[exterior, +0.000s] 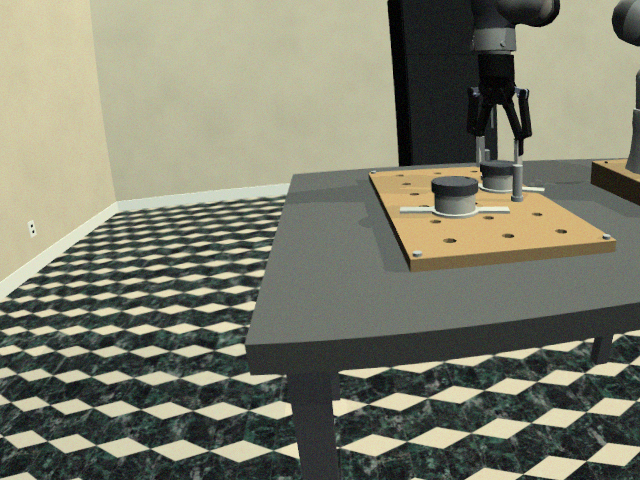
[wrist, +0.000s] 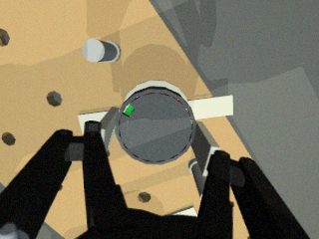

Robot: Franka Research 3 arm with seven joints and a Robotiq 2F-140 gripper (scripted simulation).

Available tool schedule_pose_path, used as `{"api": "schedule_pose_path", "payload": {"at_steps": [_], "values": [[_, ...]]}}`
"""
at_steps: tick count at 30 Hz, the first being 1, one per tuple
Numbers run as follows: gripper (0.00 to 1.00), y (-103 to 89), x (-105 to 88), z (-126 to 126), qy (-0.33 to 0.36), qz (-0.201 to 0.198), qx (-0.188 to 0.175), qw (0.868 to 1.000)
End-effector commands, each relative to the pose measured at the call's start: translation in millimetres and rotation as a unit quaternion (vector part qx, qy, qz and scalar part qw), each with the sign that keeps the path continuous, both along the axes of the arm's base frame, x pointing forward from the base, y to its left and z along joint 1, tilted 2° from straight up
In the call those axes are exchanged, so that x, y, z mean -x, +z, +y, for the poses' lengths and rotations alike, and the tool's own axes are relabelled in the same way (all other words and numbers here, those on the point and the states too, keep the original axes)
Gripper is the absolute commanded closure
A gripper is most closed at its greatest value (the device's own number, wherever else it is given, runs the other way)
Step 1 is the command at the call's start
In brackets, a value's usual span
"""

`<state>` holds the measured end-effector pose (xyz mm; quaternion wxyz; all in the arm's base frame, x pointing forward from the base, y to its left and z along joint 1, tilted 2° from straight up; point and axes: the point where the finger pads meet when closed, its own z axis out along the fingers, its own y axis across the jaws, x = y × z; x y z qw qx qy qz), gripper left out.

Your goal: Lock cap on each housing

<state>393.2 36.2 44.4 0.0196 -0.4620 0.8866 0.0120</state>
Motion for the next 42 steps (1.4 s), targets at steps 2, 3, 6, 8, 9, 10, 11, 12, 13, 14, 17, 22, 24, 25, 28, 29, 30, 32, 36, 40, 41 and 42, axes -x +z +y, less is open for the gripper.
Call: {"api": "schedule_pose_path", "payload": {"at_steps": [2, 3, 6, 8, 9, 10, 11, 12, 13, 14, 17, 22, 24, 25, 28, 29, 30, 32, 36, 40, 41, 42], "values": [[0.90, -1.0, 0.7, -1.3, 0.012, 0.000, 0.002, 1.000], [0.90, -1.0, 0.5, -1.3, 0.012, 0.000, 0.002, 1.000], [0.90, -1.0, 0.2, -1.2, 0.012, 0.000, 0.002, 1.000], [0.90, -1.0, -0.4, -1.1, 0.012, 0.000, 0.002, 1.000], [0.90, -0.9, -0.7, -1.0, 0.012, 0.000, 0.002, 1.000], [0.90, -0.9, -1.1, -0.9, 0.012, 0.000, 0.002, 1.000], [0.90, -0.9, -1.5, -0.9, 0.012, 0.000, 0.002, 1.000], [0.90, -0.9, -2.0, -0.8, 0.012, 0.000, 0.002, 1.000], [0.90, -0.9, -2.4, -0.7, 0.012, 0.000, 0.002, 1.000], [0.90, -0.9, -2.9, -0.6, 0.012, 0.000, 0.002, 1.000], [0.90, -0.8, -4.7, -0.2, 0.012, 0.000, 0.002, 1.000], [0.90, -0.8, -6.8, 0.3, 0.012, 0.000, 0.002, 1.000], [0.90, -0.7, -8.4, 0.6, 0.012, 0.000, 0.002, 1.000], [0.90, -0.7, -9.2, 0.8, 0.012, 0.000, 0.002, 1.000], [0.90, -0.6, -12.0, 1.4, 0.012, 0.000, 0.002, 1.000], [0.90, -0.6, -12.9, 1.6, 0.012, 0.000, 0.002, 1.000], [0.90, -0.5, -14.0, 1.9, 0.012, 0.000, 0.002, 1.000], [0.90, -0.5, -16.2, 2.3, 0.012, 0.000, 0.002, 1.000], [0.90, -0.3, -20.9, 3.4, 0.012, 0.000, 0.002, 1.000], [0.90, -0.2, -23.5, 3.9, 0.012, 0.000, 0.002, 1.000], [0.90, -0.2, -24.9, 4.2, 0.012, 0.000, 0.002, 1.000], [0.90, -0.2, -26.2, 4.5, 0.012, 0.000, 0.002, 1.000]]}}
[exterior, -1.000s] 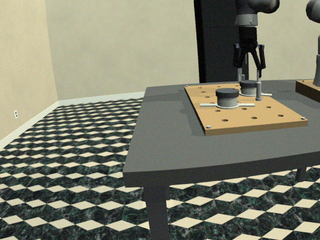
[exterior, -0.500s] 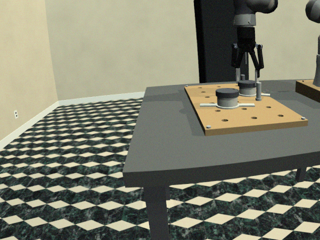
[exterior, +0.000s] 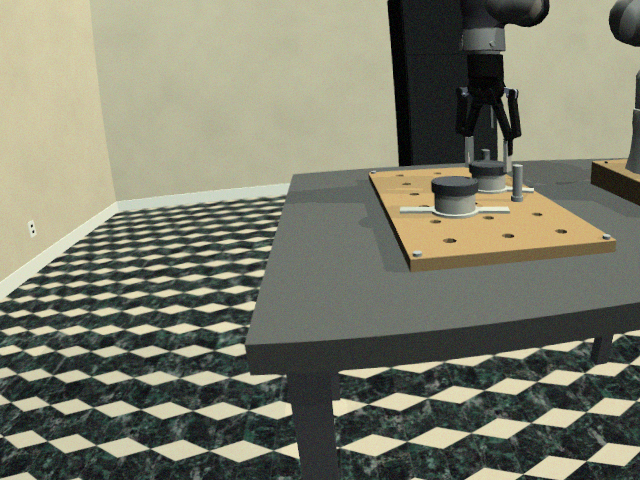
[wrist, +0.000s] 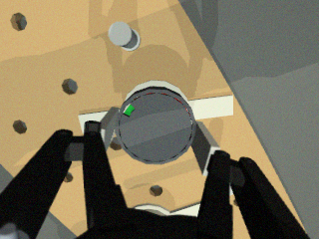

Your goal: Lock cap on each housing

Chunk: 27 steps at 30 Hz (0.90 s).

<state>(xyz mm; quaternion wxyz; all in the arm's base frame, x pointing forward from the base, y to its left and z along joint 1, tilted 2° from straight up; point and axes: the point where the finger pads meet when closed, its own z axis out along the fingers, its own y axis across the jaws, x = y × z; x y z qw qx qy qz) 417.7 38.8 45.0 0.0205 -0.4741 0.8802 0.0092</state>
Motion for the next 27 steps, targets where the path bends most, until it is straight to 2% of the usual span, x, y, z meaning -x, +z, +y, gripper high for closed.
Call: {"api": "schedule_pose_path", "payload": {"at_steps": [1, 27], "values": [[0.90, -0.7, -3.2, 2.2, -0.002, 0.002, 0.000, 1.000], [0.90, 0.6, -43.4, 10.9, -0.002, 0.002, 0.000, 1.000]]}}
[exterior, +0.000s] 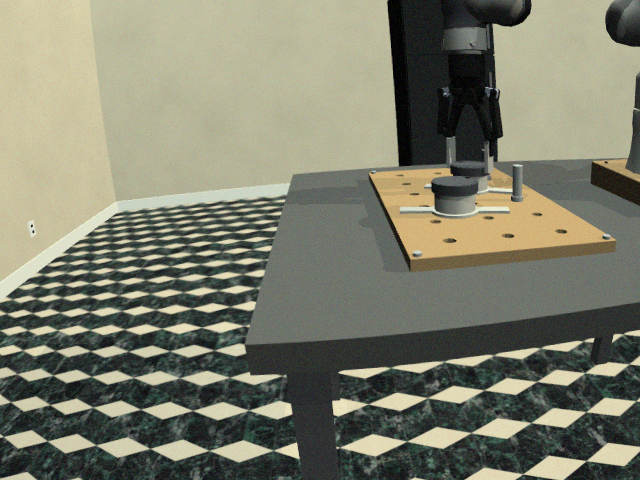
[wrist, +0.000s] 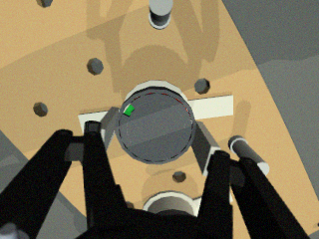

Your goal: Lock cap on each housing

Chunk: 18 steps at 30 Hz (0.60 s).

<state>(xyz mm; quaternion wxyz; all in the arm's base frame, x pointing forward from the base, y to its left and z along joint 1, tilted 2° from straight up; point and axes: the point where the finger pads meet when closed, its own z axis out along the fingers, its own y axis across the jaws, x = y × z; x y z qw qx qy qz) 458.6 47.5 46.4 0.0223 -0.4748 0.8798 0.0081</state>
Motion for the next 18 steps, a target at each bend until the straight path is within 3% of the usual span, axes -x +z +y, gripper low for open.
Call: {"api": "schedule_pose_path", "payload": {"at_steps": [1, 18], "values": [[0.90, -0.8, -4.3, 2.7, -0.003, 0.004, 0.000, 1.000], [0.90, 0.0, -31.2, 8.5, -0.003, 0.004, 0.000, 1.000]]}}
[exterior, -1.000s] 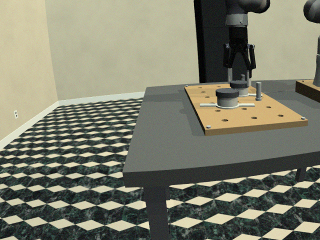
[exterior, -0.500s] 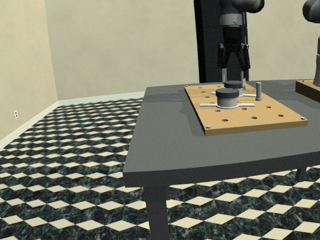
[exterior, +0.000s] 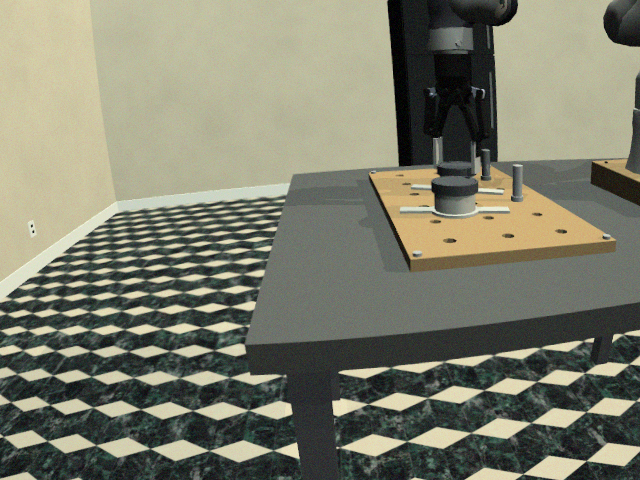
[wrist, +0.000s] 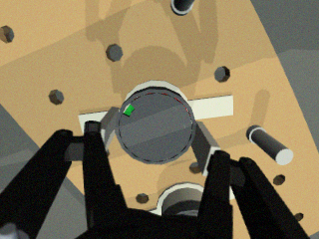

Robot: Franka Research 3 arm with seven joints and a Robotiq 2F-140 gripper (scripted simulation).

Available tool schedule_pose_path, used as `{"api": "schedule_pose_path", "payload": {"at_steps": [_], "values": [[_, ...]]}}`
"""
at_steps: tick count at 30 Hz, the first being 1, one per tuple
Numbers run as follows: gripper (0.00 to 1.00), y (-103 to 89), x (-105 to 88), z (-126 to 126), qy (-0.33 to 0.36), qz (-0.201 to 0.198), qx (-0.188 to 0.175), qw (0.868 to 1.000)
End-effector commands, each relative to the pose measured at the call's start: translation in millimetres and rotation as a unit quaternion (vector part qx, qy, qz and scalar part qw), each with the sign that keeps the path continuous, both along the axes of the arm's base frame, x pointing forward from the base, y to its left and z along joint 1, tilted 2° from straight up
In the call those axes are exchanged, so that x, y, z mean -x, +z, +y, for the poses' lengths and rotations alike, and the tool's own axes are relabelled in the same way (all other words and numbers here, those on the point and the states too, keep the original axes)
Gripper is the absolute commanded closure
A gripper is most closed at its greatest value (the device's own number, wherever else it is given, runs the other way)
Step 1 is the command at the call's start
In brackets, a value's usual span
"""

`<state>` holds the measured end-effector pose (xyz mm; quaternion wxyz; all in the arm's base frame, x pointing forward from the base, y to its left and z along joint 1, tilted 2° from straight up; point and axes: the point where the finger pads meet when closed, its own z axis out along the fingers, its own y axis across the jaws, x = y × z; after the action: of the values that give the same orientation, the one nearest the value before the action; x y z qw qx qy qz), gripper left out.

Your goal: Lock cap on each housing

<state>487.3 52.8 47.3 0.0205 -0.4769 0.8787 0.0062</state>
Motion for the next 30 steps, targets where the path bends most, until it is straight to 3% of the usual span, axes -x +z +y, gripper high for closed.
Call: {"api": "schedule_pose_path", "payload": {"at_steps": [1, 30], "values": [[0.90, -0.8, -4.3, 3.6, -0.005, 0.004, -0.003, 1.000], [0.90, 0.3, -39.8, 11.3, -0.005, 0.004, -0.003, 1.000]]}}
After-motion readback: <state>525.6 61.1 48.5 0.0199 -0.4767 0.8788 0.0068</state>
